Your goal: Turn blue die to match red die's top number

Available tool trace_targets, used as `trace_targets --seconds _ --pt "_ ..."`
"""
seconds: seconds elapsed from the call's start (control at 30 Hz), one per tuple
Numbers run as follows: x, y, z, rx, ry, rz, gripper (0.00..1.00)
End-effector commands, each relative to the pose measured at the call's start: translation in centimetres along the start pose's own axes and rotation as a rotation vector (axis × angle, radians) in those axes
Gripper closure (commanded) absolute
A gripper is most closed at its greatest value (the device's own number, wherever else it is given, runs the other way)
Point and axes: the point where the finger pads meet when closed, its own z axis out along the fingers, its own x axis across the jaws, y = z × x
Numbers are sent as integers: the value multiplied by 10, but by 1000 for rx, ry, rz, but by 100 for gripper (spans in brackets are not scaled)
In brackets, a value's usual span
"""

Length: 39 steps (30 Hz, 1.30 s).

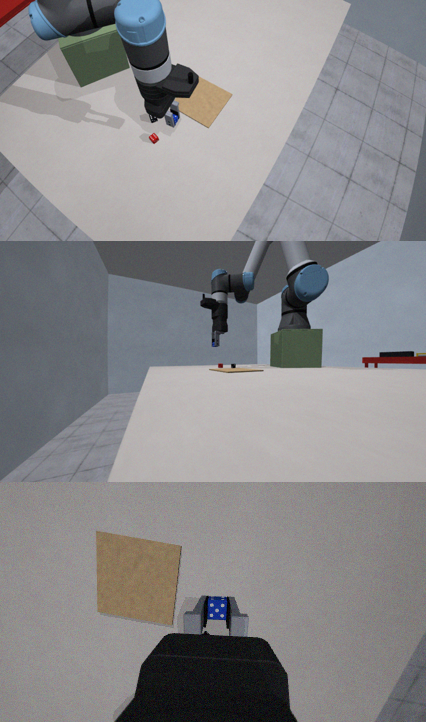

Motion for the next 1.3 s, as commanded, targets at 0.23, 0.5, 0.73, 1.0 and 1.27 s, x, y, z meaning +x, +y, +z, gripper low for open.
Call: trace_targets --seconds 0.23,0.5,0.73,1.0,1.27 --pt "0 0 -1 0 0 0 60" --pt "0 0 -1 0 0 -10 60" --pt "-4 -2 -1 0 0 -59 60" --pt "-9 -4 -1 0 0 -148 60" --pt "-22 -8 -2 0 1 -345 60"
